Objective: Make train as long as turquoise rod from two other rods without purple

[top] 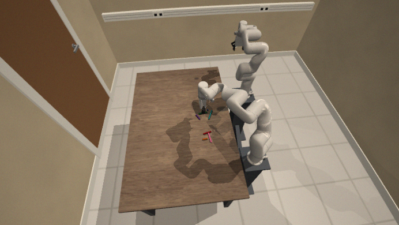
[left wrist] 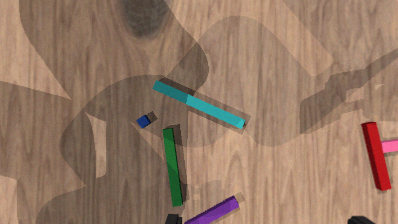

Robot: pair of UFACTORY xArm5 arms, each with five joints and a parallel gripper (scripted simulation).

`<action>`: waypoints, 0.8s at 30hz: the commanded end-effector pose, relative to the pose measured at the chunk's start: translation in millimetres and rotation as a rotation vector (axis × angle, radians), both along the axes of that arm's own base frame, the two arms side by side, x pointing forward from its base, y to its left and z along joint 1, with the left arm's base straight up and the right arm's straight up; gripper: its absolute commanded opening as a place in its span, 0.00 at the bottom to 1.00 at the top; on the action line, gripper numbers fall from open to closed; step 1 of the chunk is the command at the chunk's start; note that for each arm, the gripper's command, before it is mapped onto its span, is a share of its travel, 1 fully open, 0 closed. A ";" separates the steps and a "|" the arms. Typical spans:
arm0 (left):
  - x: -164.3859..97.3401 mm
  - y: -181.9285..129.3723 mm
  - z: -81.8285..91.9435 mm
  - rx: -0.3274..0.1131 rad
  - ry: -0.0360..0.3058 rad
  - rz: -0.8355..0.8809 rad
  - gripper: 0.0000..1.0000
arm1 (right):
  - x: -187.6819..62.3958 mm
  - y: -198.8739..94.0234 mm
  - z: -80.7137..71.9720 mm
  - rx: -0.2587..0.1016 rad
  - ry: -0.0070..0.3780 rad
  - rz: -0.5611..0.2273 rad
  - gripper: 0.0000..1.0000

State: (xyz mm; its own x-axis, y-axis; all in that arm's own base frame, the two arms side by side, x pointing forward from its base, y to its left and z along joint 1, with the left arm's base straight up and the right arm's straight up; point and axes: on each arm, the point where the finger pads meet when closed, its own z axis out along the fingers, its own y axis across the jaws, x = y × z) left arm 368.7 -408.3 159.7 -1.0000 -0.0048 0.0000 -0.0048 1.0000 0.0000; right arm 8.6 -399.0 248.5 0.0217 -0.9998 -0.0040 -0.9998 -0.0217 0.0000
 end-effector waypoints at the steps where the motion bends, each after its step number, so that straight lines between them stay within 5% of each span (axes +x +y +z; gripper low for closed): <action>1: 0.9 -1.0 2.2 -0.004 -0.004 0.000 1.00 | 0.0 -0.9 1.5 -0.004 0.000 0.000 1.00; 17: 0.4 -2.1 1.5 -0.004 -0.003 0.007 1.00 | 0.0 -0.9 1.5 -0.004 0.000 0.000 1.00; 24: -19.2 -40.8 -26.2 -0.005 -0.003 0.256 1.00 | 0.0 -0.9 1.5 -0.004 0.000 0.000 1.00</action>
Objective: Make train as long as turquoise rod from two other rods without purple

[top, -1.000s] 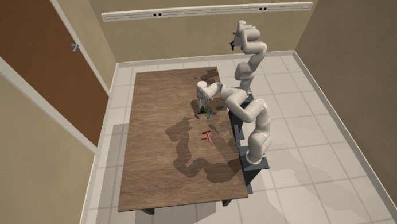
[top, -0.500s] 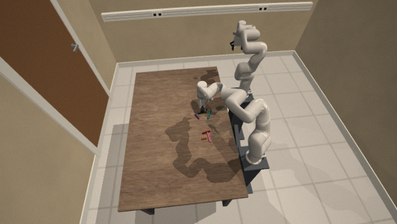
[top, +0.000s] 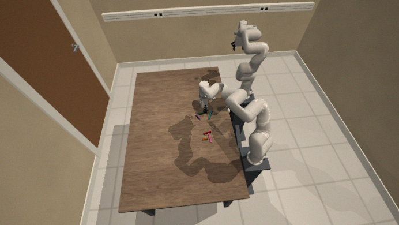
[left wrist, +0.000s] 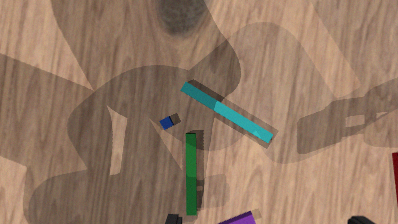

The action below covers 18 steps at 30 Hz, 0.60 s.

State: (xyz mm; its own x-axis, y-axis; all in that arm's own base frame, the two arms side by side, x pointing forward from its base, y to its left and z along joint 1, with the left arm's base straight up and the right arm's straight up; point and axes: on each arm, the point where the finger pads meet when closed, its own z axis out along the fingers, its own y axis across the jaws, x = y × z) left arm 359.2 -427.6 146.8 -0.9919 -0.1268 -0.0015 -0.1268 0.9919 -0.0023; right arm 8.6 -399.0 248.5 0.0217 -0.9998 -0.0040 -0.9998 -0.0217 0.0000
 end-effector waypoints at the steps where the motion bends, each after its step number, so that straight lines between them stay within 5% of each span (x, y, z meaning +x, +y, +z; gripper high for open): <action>1: -12.7 -26.7 -17.2 -0.003 -0.001 0.167 1.00 | 0.0 -0.9 1.5 -0.004 0.000 0.000 1.00; 15: -46.4 -73.4 -56.3 -0.004 0.001 0.494 1.00 | 0.0 -0.9 1.5 -0.004 0.000 0.000 1.00; 16: -46.4 -73.4 -56.3 -0.004 0.001 0.494 0.26 | 0.0 -0.9 1.5 -0.004 0.000 0.000 1.00; 18: -46.4 -73.4 -56.3 -0.004 0.001 0.494 0.26 | 0.0 -0.9 1.5 -0.004 0.000 0.000 1.00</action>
